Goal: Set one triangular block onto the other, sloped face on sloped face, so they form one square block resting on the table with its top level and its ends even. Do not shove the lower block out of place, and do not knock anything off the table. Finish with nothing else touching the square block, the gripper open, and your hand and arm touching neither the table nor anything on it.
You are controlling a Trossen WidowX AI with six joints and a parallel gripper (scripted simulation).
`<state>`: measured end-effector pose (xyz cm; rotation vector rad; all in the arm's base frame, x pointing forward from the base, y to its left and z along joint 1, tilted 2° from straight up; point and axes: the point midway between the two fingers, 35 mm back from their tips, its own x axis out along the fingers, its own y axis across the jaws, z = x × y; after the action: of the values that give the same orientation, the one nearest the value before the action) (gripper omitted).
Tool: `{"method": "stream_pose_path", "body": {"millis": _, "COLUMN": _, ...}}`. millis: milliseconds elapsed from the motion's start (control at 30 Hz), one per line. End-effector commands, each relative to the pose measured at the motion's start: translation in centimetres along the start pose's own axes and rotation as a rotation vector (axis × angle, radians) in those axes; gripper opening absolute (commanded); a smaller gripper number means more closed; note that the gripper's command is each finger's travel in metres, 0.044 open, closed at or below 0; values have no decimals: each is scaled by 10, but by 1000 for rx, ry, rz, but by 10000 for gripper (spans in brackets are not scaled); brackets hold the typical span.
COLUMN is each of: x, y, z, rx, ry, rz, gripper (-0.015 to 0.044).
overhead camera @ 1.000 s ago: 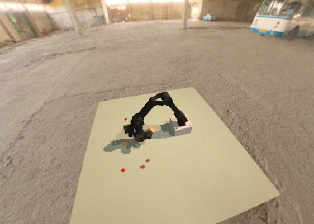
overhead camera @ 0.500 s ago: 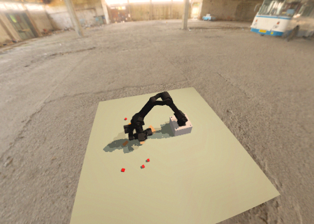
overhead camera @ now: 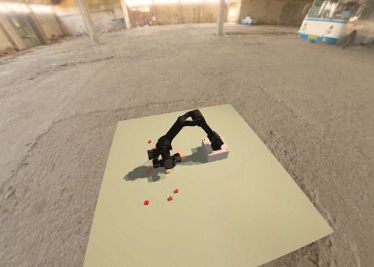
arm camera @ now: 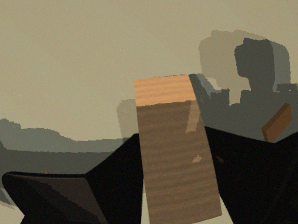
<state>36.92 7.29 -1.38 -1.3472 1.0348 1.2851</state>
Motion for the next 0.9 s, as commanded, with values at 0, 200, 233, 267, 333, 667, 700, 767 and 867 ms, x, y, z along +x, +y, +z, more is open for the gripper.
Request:
{"method": "stream_pose_path", "body": {"millis": 0, "x": 12, "y": 4, "z": 0, "rx": 10, "ry": 0, "rz": 18, "gripper": 0}}
{"method": "stream_pose_path", "body": {"millis": 200, "x": 19, "y": 5, "z": 0, "rx": 17, "ry": 1, "rz": 19, "gripper": 0}}
{"method": "stream_pose_path", "body": {"millis": 233, "x": 19, "y": 5, "z": 0, "rx": 17, "ry": 1, "rz": 19, "gripper": 0}}
{"method": "stream_pose_path", "body": {"millis": 267, "x": 19, "y": 5, "z": 0, "rx": 17, "ry": 1, "rz": 19, "gripper": 0}}
{"method": "stream_pose_path", "body": {"millis": 333, "x": 19, "y": 5, "z": 0, "rx": 17, "ry": 1, "rz": 19, "gripper": 0}}
{"method": "stream_pose_path", "body": {"millis": 667, "x": 19, "y": 5, "z": 0, "rx": 17, "ry": 1, "rz": 19, "gripper": 0}}
{"method": "stream_pose_path", "body": {"millis": 700, "x": 19, "y": 5, "z": 0, "rx": 17, "ry": 1, "rz": 19, "gripper": 0}}
{"method": "stream_pose_path", "body": {"millis": 767, "x": 19, "y": 5, "z": 0, "rx": 17, "ry": 1, "rz": 19, "gripper": 0}}
{"method": "stream_pose_path", "body": {"millis": 867, "x": 17, "y": 4, "z": 0, "rx": 13, "ry": 0, "rz": 15, "gripper": 26}}
